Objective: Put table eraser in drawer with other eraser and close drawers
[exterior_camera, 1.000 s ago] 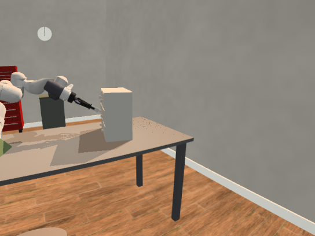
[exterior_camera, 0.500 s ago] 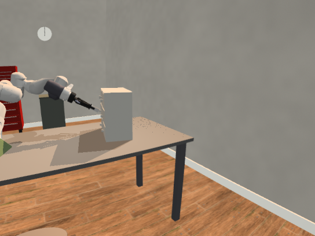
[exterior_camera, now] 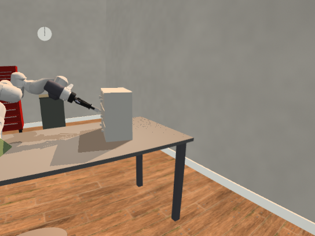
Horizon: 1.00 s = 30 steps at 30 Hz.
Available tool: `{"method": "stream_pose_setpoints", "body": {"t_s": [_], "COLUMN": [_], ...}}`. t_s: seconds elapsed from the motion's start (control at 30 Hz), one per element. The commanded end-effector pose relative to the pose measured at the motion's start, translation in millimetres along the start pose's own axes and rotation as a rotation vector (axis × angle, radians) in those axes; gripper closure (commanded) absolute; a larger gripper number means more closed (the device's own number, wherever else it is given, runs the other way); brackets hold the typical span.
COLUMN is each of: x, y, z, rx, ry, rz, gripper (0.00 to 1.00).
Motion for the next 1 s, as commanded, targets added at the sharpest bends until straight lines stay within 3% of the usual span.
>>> {"method": "stream_pose_setpoints", "body": {"t_s": [0.0,0.97], "x": [-0.3,1.3], "y": [-1.8,-1.7], "z": [1.4,4.1], "rx": [0.006,0.006], "ry": [-0.003,-0.003], "rz": [-0.002,-0.002], "gripper": [1.0,1.0]}}
Point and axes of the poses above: the point where the finger pads meet when closed, its own z axis out along the fingers, its own y axis across the jaws, x = y × z, the point moved 7 cm from there along -z, back along the fingers, and after that the axes turned 6 degrees about -z, right-handed, at the moved point
